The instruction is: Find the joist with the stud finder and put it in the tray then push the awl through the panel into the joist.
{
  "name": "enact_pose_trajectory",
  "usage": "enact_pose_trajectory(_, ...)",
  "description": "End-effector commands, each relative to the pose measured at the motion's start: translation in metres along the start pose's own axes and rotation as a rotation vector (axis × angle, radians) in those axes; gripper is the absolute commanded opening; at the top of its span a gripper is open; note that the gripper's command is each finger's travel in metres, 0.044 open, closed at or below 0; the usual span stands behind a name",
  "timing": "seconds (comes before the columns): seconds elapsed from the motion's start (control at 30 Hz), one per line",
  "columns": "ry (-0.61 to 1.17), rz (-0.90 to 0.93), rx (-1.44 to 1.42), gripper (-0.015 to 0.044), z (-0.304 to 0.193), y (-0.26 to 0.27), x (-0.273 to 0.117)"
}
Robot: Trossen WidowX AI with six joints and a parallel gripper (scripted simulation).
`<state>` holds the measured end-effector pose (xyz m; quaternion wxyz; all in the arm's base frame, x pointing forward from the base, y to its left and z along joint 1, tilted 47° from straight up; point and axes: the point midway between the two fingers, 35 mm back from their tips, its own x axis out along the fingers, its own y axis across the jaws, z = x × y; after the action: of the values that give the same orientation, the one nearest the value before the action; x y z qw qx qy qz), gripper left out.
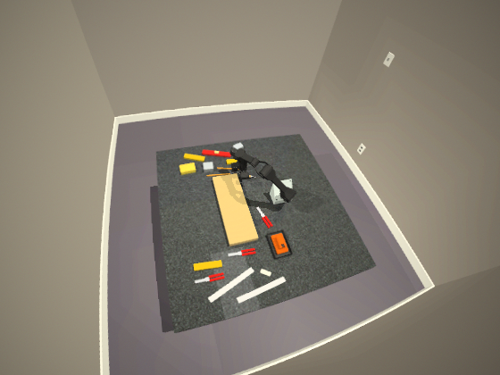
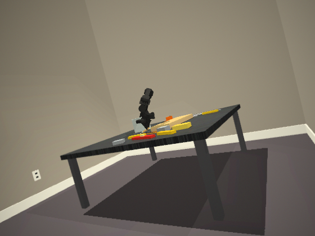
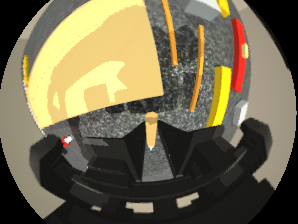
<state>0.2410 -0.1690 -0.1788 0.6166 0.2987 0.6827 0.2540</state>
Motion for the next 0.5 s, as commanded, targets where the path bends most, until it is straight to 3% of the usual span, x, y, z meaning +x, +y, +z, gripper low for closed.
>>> enact_pose_trajectory(0.0,-0.008,-0.014,-0.006,0.0,0.001,-0.003,-0.026)
enact_pose_trajectory(0.47,-0.006,-0.014,-0.005,0.0,-0.011,0.001,-0.098)
